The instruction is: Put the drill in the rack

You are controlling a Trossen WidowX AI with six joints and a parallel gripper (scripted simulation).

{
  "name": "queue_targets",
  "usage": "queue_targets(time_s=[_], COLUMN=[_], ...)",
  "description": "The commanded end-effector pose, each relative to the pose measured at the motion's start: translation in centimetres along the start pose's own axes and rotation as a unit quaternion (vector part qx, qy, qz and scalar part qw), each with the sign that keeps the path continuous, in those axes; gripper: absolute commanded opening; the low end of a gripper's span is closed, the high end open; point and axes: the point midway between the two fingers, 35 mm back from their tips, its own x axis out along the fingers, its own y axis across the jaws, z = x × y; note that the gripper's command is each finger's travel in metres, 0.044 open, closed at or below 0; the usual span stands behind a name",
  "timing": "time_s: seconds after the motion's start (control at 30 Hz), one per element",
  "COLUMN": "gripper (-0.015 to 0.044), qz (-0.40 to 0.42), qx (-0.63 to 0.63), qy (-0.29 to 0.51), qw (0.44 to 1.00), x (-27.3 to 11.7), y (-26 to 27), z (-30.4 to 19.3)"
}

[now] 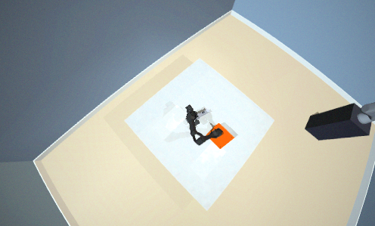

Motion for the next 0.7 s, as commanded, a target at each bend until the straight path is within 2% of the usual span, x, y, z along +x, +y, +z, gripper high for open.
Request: queue_targets(time_s=[0.0,0.67], gripper=[0.0440,0.0440], qz=[0.002,0.003], qx=[-0.002,-0.002], qy=[-0.002,-0.002], qw=[1.000,1.000], x=[0.3,3.5], y=[0.1,0.1], z=[0.0,-0.9])
